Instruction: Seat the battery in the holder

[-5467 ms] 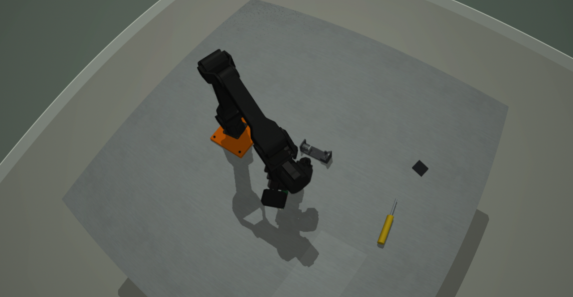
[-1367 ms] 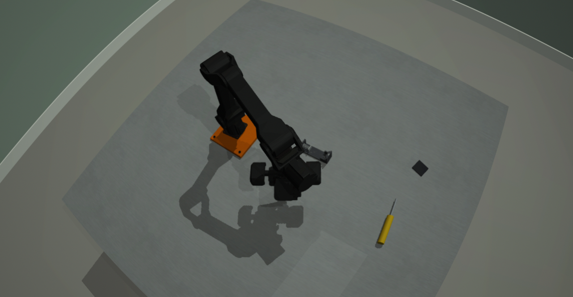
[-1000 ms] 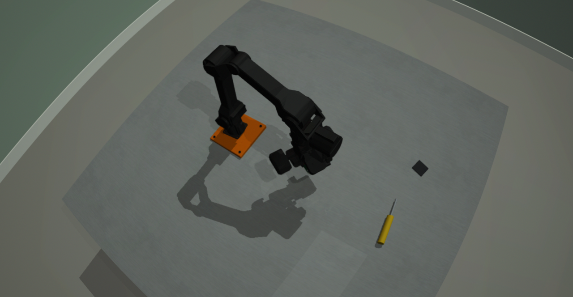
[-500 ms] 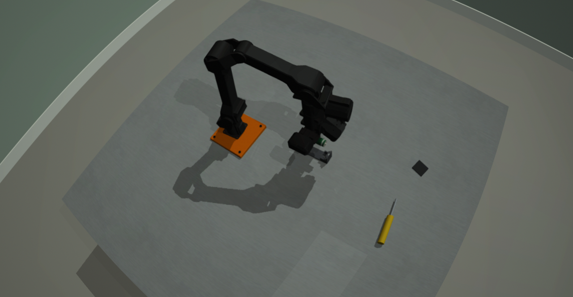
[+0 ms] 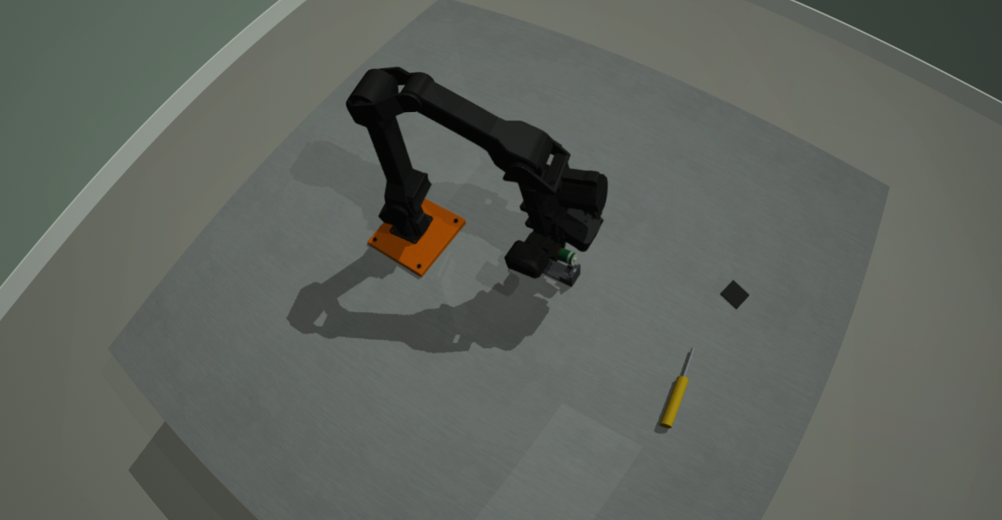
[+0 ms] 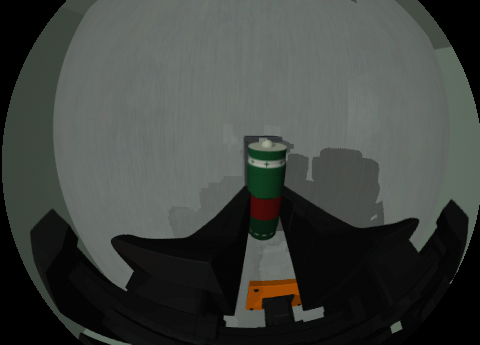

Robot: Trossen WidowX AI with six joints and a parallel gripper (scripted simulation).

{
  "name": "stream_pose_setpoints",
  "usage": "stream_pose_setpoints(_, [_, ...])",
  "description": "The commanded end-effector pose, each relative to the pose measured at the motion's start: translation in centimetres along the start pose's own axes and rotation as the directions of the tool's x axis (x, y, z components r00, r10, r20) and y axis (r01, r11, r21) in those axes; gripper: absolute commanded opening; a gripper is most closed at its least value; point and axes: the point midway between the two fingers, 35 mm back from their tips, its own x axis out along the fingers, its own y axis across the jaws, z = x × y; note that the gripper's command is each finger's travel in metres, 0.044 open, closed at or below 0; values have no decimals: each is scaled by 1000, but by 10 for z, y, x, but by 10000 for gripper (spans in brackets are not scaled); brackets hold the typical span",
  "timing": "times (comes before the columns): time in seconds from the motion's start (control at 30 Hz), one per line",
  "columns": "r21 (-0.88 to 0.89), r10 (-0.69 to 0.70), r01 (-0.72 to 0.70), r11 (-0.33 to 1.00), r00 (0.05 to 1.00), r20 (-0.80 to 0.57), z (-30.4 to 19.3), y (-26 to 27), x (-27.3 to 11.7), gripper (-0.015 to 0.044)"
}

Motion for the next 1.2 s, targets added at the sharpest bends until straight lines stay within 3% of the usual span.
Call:
stream_pose_setpoints(0.0, [3, -3, 3, 1000, 999, 38, -1, -1, 6, 69])
stream_pose_setpoints(1.17, [4, -3, 2, 1000, 967, 256, -9, -1, 27, 69])
